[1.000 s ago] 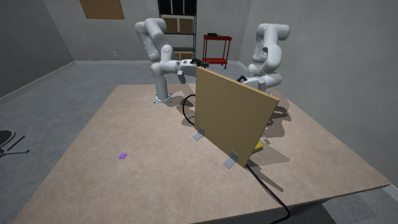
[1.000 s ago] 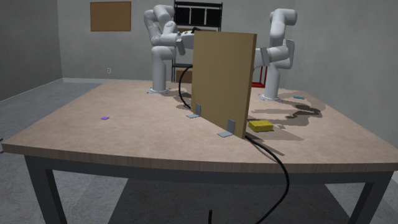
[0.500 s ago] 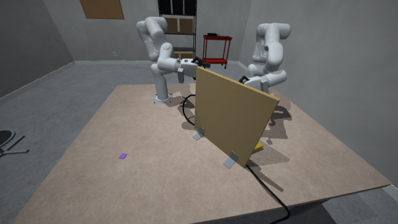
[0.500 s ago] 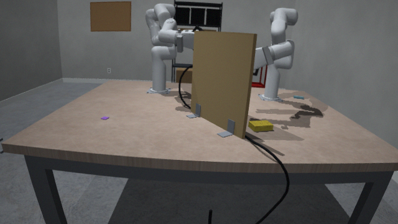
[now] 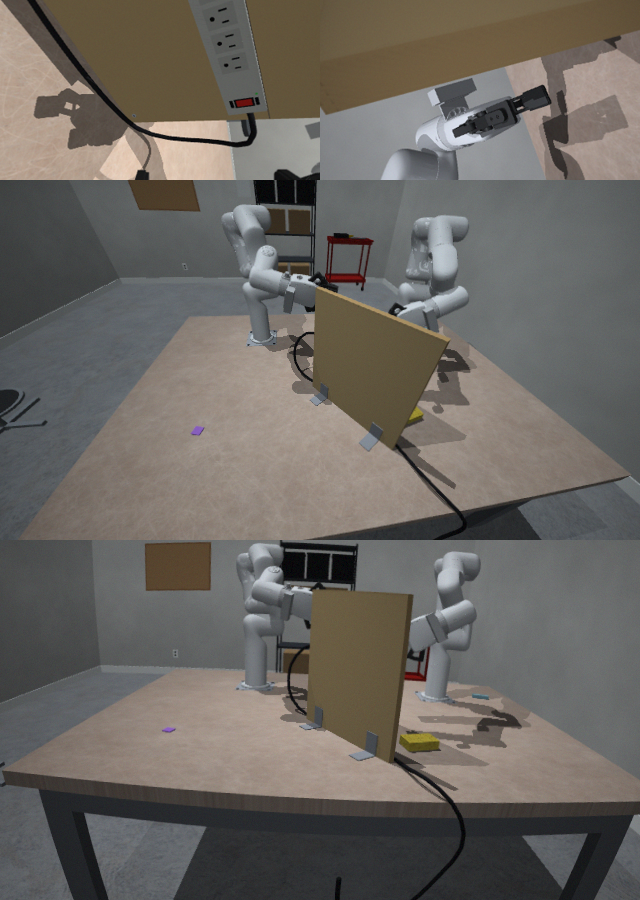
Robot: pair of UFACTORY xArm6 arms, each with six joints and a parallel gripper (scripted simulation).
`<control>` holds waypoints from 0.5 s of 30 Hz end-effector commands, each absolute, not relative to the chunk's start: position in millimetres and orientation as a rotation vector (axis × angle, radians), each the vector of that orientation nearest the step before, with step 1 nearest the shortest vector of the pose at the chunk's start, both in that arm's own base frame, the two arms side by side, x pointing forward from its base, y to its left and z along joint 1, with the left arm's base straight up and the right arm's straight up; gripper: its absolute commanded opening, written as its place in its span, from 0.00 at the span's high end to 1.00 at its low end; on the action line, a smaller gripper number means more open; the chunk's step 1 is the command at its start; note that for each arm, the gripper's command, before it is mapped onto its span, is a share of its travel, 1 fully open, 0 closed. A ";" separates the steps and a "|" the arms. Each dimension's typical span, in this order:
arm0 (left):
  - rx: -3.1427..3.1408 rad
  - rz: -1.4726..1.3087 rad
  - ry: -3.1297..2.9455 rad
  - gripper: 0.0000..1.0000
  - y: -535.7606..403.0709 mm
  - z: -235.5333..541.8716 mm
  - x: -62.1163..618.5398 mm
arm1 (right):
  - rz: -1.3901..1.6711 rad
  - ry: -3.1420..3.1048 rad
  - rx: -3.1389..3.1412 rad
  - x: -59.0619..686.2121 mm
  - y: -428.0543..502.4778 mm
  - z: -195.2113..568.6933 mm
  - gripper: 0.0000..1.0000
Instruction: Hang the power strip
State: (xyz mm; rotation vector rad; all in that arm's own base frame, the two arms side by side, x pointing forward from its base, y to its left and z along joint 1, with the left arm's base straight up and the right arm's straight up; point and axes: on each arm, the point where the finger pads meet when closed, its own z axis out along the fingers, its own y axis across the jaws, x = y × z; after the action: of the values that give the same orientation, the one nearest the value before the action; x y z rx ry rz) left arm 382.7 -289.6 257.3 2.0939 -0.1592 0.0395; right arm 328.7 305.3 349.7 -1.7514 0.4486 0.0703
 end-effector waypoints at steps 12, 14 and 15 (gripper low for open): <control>2.276 -0.005 -0.200 0.07 -247.3 247.5 382.4 | 0.026 0.304 -2.008 339.7 280.8 326.4 0.00; 2.276 -0.005 -0.200 0.07 -247.3 247.5 382.4 | 0.026 0.304 -2.008 339.7 280.8 326.4 0.00; 2.290 -0.008 -0.201 0.07 -243.6 246.7 382.5 | 0.023 0.295 -2.028 340.7 278.1 324.1 0.00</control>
State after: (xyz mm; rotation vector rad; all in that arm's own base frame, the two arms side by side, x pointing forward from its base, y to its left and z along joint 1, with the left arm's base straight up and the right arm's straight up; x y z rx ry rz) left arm 382.1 -254.9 247.7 2.2420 -0.1915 0.0019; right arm 337.2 285.5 329.0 -1.9582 0.3351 0.0308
